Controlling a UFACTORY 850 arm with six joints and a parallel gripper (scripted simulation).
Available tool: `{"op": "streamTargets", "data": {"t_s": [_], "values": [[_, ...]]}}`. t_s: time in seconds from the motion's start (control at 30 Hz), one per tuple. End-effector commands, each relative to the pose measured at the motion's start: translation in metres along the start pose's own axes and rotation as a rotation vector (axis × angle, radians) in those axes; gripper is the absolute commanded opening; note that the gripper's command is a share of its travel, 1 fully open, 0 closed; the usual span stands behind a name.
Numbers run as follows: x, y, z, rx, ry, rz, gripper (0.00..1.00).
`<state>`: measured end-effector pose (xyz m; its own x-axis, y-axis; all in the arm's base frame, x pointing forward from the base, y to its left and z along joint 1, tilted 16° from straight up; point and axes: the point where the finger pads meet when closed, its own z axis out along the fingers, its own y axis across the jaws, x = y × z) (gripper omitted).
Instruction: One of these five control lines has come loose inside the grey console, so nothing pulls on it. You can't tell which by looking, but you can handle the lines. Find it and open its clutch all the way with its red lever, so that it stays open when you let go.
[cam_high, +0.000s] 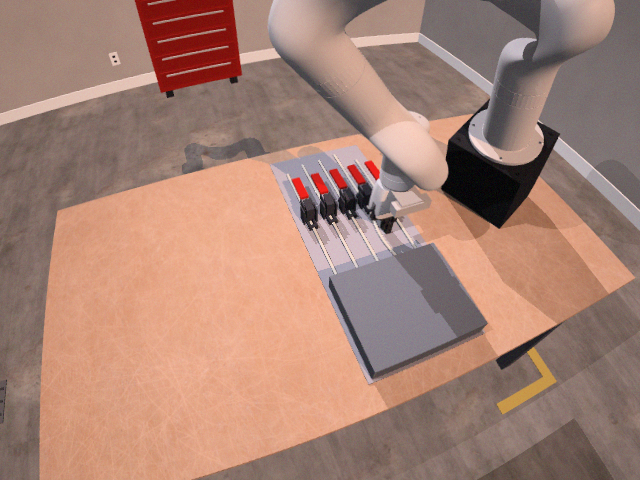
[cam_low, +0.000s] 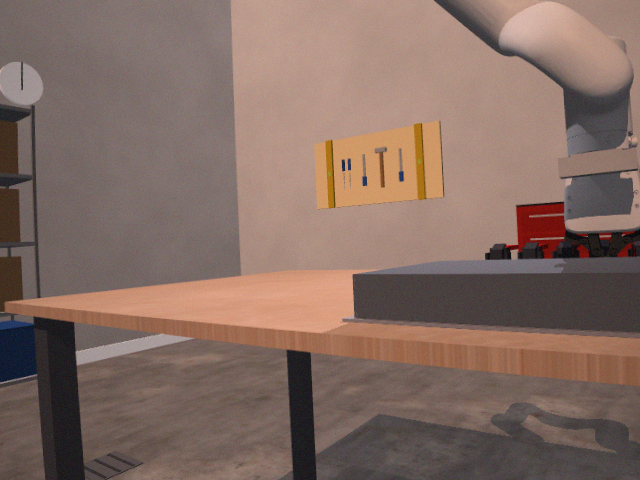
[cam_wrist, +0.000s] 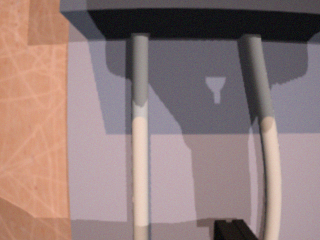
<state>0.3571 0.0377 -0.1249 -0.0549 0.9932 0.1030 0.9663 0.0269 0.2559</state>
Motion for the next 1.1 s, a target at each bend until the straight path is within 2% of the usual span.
{"op": "streamTargets", "data": {"t_s": [0.0, 0.57, 0.87, 0.93, 1.07], "values": [[0.0, -0.005, 0.0, 0.0, 0.0, 0.0, 0.0], [0.0, -0.007, -0.003, 0.0, 0.0, 0.0, 0.0], [0.0, -0.007, -0.04, 0.0, 0.0, 0.0, 0.0], [0.0, -0.007, -0.04, 0.0, 0.0, 0.0, 0.0], [0.0, -0.007, -0.06, 0.0, 0.0, 0.0, 0.0]]}}
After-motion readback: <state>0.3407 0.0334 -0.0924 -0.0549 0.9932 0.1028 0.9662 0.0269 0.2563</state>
